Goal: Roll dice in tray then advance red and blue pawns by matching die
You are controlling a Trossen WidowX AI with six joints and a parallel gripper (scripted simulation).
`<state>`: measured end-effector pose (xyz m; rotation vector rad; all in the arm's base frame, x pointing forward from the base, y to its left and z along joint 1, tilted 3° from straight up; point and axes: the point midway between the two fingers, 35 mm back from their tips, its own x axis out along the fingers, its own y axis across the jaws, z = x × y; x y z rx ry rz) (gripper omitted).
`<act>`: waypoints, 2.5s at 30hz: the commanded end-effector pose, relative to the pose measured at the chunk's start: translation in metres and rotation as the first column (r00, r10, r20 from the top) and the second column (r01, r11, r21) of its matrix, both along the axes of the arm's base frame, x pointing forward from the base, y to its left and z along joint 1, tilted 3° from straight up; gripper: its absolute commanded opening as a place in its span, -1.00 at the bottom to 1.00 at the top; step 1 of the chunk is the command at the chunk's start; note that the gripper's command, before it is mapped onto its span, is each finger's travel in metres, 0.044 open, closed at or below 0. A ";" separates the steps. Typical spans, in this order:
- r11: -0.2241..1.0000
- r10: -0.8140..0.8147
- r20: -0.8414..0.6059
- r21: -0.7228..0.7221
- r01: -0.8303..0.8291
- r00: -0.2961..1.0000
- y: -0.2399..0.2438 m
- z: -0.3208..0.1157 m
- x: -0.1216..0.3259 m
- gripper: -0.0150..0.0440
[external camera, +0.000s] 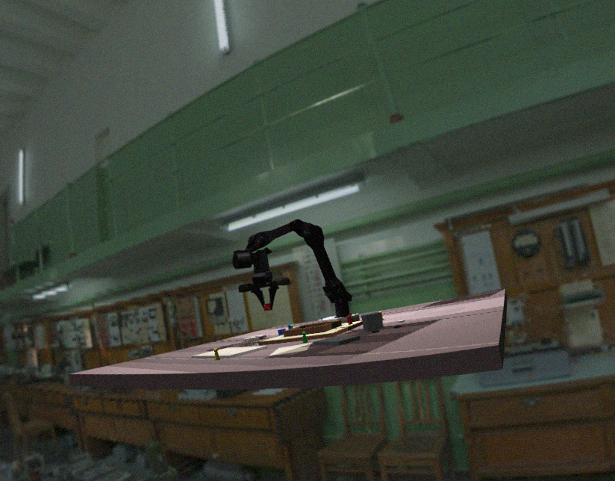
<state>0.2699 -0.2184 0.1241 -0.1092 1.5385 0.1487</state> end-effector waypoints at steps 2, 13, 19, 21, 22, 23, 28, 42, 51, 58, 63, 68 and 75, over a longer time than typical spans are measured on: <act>0.998 -0.064 -0.001 0.008 0.064 0.998 0.029 -0.004 0.006 -0.49; 0.976 -0.218 -0.007 0.018 0.218 0.976 0.098 -0.014 0.009 -0.49; 0.954 -0.300 -0.012 0.023 0.300 0.954 0.133 -0.021 0.003 -0.49; 0.945 -0.327 -0.014 0.024 0.327 0.945 0.145 -0.024 0.000 -0.49; 0.940 -0.340 -0.015 0.025 0.340 0.940 0.150 -0.025 -0.001 -0.49; 0.936 -0.351 -0.016 0.026 0.351 0.936 0.155 -0.026 -0.003 -0.49; 0.932 -0.361 0.005 0.030 0.361 0.933 0.158 -0.028 -0.004 -0.49; 0.928 -0.365 0.450 0.108 0.356 0.815 0.155 -0.034 0.003 -0.49; 0.932 -0.337 0.692 0.152 0.328 0.639 0.154 -0.033 0.005 -0.49; 0.933 -0.331 0.725 0.157 0.322 0.604 0.157 -0.021 -0.008 -0.49; 0.933 -0.331 0.724 0.157 0.322 0.605 0.162 -0.007 -0.028 -0.49; 0.933 -0.331 0.724 0.157 0.322 0.605 0.162 -0.007 -0.028 -0.49; 0.933 -0.330 0.722 0.153 0.325 0.608 0.162 -0.009 -0.028 -0.49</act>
